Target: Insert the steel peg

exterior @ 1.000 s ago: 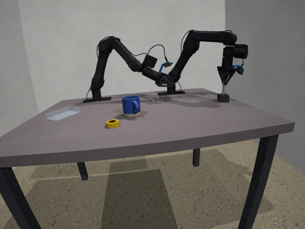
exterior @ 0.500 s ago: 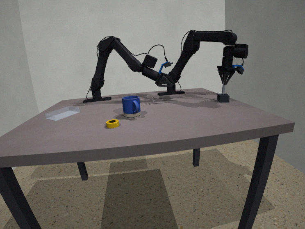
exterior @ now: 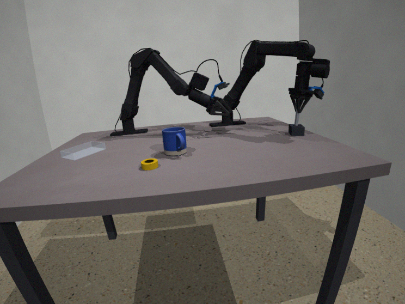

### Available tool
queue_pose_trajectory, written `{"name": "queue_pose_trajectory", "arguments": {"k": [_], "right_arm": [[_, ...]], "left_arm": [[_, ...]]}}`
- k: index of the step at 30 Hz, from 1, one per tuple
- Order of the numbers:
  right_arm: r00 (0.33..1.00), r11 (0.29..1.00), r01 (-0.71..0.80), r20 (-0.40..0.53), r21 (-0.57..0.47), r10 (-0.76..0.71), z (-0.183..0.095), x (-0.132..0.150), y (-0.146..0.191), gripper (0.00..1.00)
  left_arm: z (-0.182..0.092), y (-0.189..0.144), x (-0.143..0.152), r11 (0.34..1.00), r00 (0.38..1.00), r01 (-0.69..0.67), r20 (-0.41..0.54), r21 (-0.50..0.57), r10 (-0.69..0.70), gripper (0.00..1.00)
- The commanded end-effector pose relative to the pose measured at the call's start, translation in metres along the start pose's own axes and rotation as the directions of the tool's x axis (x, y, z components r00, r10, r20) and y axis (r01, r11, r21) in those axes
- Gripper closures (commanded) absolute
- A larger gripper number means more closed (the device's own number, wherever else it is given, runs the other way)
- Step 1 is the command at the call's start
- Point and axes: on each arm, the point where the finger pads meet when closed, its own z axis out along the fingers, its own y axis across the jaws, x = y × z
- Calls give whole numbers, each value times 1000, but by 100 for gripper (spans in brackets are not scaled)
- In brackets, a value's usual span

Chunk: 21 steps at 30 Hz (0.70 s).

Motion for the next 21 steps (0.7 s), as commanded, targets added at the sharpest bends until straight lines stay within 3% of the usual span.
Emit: {"name": "queue_pose_trajectory", "arguments": {"k": [1,21], "right_arm": [[1000,1000,-1,23,1,1,-2,-10,-1,0],[1000,1000,-1,23,1,1,-2,-10,-1,0]], "left_arm": [[4,-1,4,1000,1000,-4,0,-15,4,100],[-11,-6,1,1000,1000,-5,18,13,5,100]]}}
